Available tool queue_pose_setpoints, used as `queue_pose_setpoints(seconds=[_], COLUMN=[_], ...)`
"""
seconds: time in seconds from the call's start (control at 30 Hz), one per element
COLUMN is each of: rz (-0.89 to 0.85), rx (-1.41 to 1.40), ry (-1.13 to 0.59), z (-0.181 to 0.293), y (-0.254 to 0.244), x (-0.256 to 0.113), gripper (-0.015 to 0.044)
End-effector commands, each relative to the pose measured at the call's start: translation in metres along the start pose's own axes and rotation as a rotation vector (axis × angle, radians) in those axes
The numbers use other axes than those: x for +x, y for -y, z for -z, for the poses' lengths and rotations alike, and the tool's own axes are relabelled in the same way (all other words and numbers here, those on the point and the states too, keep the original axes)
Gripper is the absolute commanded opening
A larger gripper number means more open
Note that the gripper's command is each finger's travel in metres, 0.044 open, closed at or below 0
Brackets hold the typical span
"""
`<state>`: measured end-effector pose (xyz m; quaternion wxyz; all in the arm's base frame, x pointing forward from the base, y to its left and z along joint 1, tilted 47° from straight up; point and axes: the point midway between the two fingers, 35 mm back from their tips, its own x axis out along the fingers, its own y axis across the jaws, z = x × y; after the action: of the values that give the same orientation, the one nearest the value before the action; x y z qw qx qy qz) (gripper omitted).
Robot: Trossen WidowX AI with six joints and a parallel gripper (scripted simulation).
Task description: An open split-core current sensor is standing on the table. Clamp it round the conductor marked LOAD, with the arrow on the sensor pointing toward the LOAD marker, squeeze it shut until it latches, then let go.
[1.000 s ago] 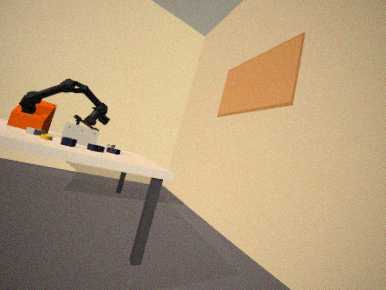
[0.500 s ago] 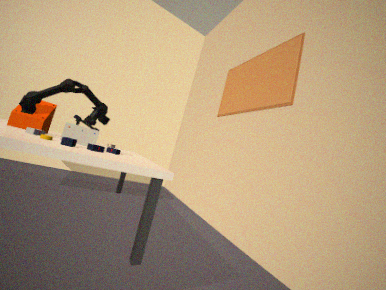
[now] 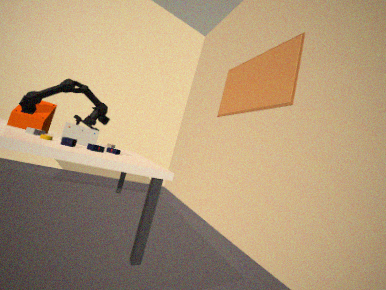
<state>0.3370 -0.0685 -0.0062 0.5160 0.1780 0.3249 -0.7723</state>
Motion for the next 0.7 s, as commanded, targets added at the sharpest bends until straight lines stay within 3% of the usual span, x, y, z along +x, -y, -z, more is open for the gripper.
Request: queue_pose_setpoints(seconds=[0.0, 0.67], rz=[0.003, -0.014], rx=[-0.004, -0.001], ry=[-0.001, -0.002], z=[0.0007, 0.0002], y=[0.0009, -0.0001], x=[-0.0005, -0.0005], gripper=[0.0, 0.0])
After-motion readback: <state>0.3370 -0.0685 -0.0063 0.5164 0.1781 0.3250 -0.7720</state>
